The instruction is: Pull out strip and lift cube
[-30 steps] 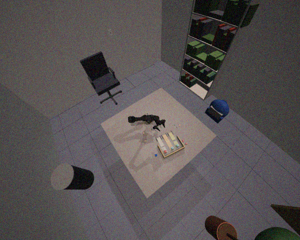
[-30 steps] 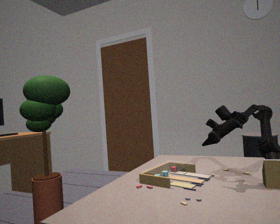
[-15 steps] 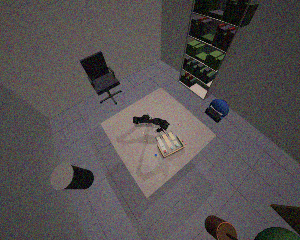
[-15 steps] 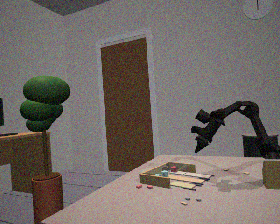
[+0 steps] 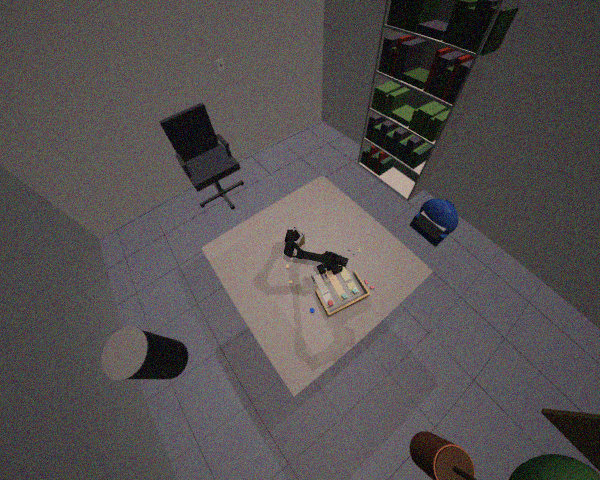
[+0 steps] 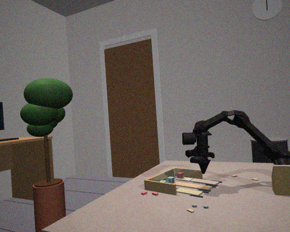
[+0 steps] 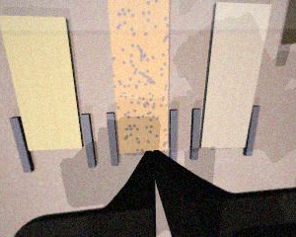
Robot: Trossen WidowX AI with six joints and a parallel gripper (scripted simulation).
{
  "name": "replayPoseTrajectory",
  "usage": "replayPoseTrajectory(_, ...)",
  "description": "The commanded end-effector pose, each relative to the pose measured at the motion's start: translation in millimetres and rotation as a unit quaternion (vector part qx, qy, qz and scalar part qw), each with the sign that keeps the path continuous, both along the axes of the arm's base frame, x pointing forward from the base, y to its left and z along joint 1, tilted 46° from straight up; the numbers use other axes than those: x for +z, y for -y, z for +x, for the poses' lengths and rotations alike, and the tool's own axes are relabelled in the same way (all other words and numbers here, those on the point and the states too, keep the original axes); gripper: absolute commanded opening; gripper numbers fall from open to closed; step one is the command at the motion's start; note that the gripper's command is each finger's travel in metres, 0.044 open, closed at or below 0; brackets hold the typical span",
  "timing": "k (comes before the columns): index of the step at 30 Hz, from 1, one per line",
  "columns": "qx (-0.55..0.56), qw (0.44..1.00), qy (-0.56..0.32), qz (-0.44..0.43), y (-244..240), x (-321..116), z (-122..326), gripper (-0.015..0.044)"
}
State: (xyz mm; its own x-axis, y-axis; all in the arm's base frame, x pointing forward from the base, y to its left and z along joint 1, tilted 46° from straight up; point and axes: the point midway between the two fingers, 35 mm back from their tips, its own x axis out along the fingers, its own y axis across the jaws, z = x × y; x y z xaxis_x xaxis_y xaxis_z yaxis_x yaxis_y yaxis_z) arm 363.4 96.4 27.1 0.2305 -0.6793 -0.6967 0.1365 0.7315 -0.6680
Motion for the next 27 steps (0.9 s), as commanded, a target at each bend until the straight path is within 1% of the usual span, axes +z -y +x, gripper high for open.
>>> replayPoseTrajectory(1, -0.018, 1.0, -0.007, 0.0, 0.1, -0.6, 0.0, 0.0)
replayPoseTrajectory(27, -0.018, 1.0, -0.006, 0.001, 26.1, -29.7, 8.2, 0.0)
